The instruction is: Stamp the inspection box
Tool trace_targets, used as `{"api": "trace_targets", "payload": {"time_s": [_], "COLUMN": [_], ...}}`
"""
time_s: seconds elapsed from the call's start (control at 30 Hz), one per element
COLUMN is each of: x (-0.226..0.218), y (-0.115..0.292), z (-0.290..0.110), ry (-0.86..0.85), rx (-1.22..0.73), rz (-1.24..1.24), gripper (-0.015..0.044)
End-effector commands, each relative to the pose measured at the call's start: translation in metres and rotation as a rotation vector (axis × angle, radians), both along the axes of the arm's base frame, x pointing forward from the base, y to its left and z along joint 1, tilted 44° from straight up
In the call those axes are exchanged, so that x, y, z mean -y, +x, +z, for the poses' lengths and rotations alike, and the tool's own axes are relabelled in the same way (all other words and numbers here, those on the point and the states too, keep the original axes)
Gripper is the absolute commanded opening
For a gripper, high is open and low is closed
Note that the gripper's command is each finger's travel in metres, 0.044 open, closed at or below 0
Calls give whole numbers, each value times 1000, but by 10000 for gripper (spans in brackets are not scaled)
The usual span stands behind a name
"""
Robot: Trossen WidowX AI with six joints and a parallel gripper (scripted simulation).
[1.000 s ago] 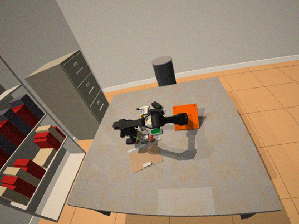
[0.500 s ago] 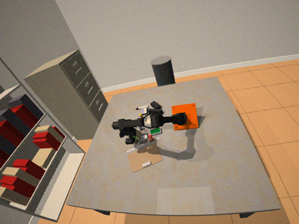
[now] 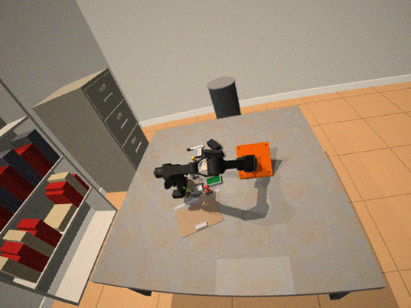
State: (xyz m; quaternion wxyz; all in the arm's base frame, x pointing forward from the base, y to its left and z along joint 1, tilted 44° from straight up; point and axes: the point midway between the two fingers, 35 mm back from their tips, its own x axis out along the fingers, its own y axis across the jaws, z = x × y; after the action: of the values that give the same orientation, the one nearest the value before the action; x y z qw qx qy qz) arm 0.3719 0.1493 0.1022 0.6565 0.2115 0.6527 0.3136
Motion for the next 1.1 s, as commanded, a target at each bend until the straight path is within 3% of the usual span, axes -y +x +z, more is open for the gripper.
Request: {"api": "trace_targets", "payload": {"time_s": [0.0,0.27,0.93,1.07], "x": [-3,-3,0,1], "y": [-2,-2,0,0], "z": [-4,-4,0,1], "ry": [3,3,0,0], "rx": [-10,-10,0,0], "rz": [5,5,0,0], "gripper": [219,219,86,0]}}
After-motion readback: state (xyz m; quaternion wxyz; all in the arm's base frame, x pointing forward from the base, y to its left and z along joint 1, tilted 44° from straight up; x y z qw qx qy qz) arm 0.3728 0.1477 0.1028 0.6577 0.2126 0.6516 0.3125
